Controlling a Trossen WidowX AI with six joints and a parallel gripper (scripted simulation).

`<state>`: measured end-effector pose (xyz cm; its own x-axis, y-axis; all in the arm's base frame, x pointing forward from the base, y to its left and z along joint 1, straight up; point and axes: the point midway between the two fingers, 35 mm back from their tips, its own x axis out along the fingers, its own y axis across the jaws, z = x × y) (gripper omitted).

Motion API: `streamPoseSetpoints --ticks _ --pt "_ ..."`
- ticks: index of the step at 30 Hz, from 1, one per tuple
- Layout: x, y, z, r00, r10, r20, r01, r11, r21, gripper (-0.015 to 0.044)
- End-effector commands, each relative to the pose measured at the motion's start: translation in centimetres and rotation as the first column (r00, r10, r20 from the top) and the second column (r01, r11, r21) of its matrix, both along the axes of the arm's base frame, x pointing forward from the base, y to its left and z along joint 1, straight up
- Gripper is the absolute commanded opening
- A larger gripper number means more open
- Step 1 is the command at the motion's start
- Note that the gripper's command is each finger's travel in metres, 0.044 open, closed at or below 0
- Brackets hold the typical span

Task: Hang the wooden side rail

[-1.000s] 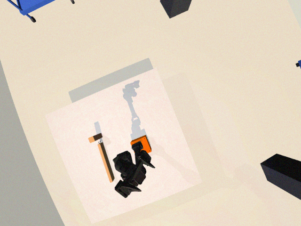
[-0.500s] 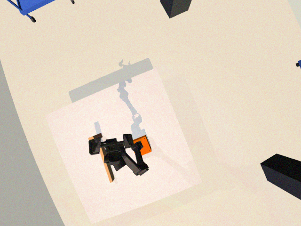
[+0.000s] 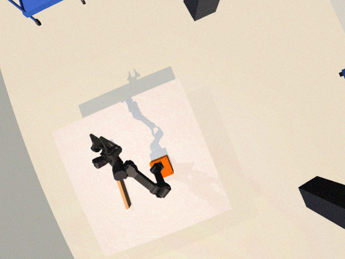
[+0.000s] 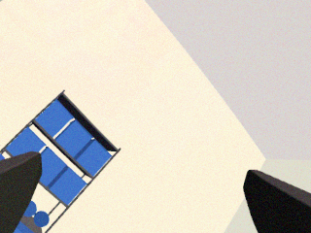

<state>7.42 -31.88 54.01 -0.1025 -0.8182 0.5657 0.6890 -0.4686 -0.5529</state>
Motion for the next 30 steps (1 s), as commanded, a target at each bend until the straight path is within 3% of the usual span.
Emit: streamPoseSetpoints --ticks 1,8,16,22,30 --pt "4.9 -2.3 -5.7 0.946 0.027 -0.324 0.031 0.984 0.174 0.044" --pt "10.9 -2.7 -14.0 0.676 0.165 -0.718 0.092 0.948 0.304 0.044" --pt "16.5 -0.2 -24.3 0.138 0.324 -0.936 0.104 0.935 0.339 0.044" --pt "19.1 3.5 -32.0 -0.317 0.33 -0.889 0.034 0.941 0.337 0.044" --pt "19.9 10.2 -41.6 -0.791 0.106 -0.603 -0.164 0.912 0.376 0.044"
